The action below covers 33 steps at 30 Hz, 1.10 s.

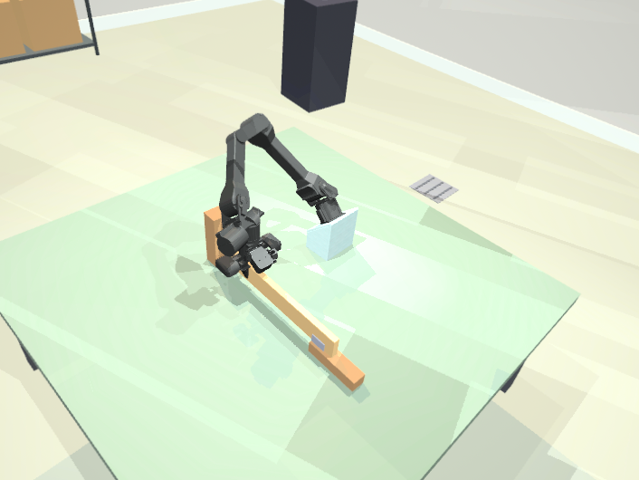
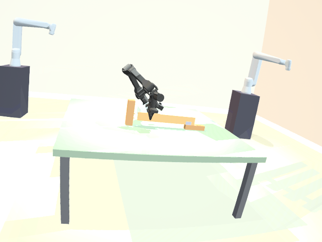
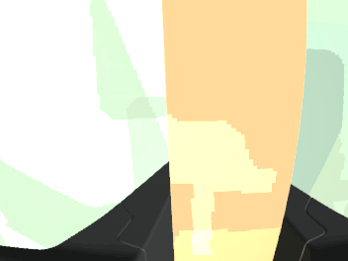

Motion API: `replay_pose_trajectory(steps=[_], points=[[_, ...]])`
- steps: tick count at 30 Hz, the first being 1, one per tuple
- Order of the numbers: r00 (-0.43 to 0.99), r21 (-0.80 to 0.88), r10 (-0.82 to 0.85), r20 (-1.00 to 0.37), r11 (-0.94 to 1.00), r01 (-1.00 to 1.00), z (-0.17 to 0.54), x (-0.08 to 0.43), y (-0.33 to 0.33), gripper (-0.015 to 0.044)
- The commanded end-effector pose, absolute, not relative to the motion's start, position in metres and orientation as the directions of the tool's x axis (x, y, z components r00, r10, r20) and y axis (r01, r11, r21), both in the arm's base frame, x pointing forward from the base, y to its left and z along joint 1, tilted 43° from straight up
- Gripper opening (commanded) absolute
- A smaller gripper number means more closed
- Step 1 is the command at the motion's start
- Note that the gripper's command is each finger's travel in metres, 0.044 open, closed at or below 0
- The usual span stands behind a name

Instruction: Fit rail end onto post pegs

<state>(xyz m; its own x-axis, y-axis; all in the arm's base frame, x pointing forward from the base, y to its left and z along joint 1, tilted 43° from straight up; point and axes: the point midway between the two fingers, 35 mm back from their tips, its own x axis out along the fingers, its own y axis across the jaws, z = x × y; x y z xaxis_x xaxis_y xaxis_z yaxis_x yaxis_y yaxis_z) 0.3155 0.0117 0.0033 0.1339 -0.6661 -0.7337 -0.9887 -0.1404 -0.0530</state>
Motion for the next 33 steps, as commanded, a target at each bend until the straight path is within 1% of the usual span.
replay_pose_trajectory(steps=[1, 33], points=[[0.137, -0.053, -0.663, -0.736, -0.145, -0.988, 0.0028, 0.3157, 0.0128, 0.0], [0.137, -0.053, -0.663, -0.736, -0.145, -0.988, 0.0026, 0.3155, 0.0156, 0.0]])
